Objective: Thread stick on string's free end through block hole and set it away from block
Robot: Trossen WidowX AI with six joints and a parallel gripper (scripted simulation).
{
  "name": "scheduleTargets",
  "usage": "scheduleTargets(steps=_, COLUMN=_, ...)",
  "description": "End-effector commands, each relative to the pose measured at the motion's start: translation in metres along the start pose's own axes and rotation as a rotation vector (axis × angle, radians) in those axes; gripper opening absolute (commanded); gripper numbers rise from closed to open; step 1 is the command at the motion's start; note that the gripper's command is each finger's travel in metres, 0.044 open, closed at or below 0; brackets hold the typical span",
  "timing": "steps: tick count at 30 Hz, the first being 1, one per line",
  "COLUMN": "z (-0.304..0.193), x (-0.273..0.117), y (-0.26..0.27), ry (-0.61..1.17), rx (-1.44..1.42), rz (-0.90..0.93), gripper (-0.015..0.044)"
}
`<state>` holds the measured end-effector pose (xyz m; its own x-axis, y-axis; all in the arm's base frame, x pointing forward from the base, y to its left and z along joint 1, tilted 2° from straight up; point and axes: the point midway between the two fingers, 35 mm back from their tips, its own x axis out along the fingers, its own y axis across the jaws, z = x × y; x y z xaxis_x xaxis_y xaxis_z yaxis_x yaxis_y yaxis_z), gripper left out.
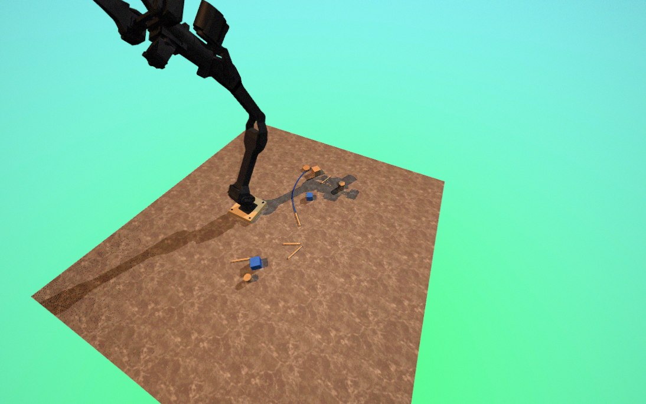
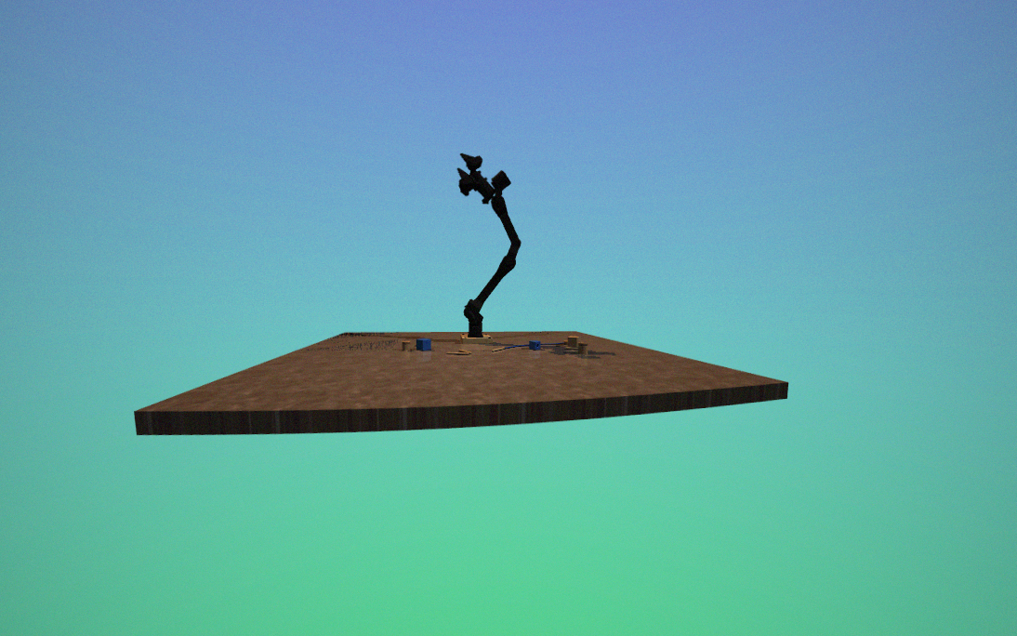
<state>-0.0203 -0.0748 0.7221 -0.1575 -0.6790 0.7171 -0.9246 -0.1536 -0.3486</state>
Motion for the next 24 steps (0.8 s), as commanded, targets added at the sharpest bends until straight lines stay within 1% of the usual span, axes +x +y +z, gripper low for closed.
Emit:
scheduleTargets(steps=1, z=0.060, x=0.018, y=0.003, ry=-0.183, rx=0.146, rz=-0.047, gripper=0.0440)
scheduleTargets(steps=8, z=0.137, x=0.021, y=-0.020, ry=-0.434, rx=0.338, rz=-0.142, gripper=0.0440)
scheduleTargets(steps=12, z=0.188, x=0.012, y=-0.046, ry=-0.604, rx=0.442, rz=-0.210, gripper=0.0440)
scheduleTargets(steps=15, z=0.213, x=0.003, y=-0.063, ry=-0.697, rx=0.492, rz=-0.244, gripper=0.0440)
scheduleTargets(steps=19, z=0.254, x=-0.019, y=-0.090, ry=-0.863, rx=0.568, rz=-0.273, gripper=0.0440)
scheduleTargets(steps=24, z=0.301, x=-0.065, y=-0.132, ry=-1.102, rx=0.648, rz=-0.315, gripper=0.0440)
